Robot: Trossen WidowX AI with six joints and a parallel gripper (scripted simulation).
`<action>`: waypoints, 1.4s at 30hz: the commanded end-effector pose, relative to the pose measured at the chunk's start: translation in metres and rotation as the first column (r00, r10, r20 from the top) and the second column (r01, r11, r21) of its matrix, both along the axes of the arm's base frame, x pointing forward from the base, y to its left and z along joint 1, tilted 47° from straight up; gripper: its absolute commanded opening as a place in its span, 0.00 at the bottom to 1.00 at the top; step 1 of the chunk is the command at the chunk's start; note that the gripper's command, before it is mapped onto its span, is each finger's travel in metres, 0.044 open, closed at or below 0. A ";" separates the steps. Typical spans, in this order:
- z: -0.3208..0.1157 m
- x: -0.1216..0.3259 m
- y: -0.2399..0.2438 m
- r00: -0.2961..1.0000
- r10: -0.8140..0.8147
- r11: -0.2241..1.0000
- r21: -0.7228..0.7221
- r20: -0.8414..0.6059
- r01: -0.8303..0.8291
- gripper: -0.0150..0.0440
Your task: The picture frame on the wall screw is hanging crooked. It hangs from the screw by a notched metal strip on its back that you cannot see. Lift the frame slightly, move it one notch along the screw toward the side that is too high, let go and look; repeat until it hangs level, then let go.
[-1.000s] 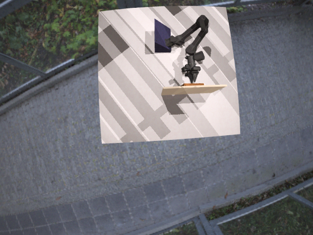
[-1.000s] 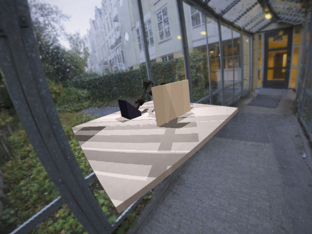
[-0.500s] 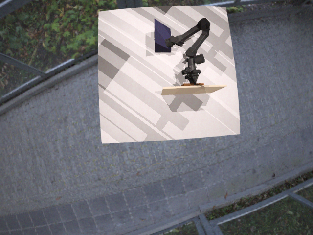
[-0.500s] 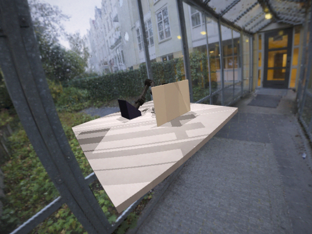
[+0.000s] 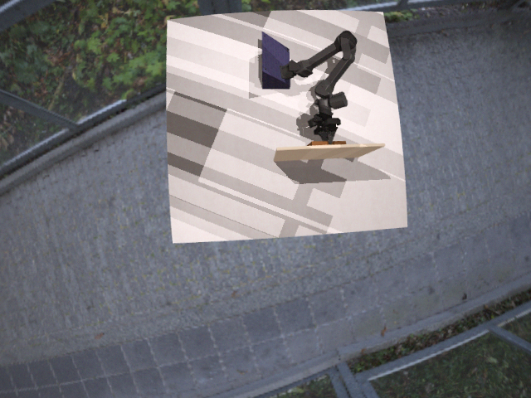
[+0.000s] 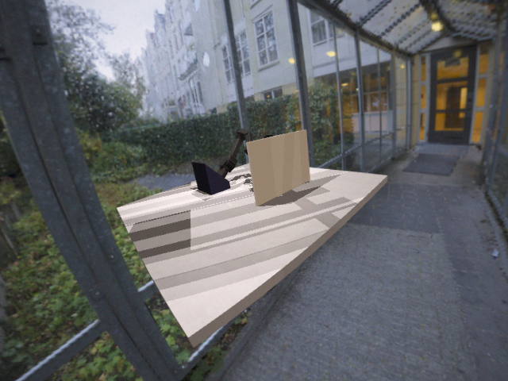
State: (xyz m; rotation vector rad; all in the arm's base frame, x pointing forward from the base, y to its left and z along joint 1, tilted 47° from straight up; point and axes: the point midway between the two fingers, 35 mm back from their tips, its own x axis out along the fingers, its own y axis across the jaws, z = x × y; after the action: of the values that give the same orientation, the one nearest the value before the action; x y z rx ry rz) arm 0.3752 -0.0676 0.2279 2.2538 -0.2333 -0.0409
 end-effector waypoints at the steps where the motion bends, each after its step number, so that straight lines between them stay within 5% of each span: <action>1: 0.000 0.000 0.000 1.000 0.002 1.000 0.004 0.002 -0.002 0.60; 23: 0.000 0.000 0.000 1.000 0.002 1.000 0.004 0.002 -0.002 0.36; 26: 0.000 0.000 0.000 1.000 0.002 1.000 0.004 0.002 -0.002 0.25; 42: 0.002 0.000 -0.002 1.000 0.002 1.000 0.004 0.002 -0.002 0.25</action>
State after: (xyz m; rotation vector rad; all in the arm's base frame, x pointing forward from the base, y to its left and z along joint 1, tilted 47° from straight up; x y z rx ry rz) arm 0.3751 -0.0682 0.2289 2.2540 -0.2276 -0.0392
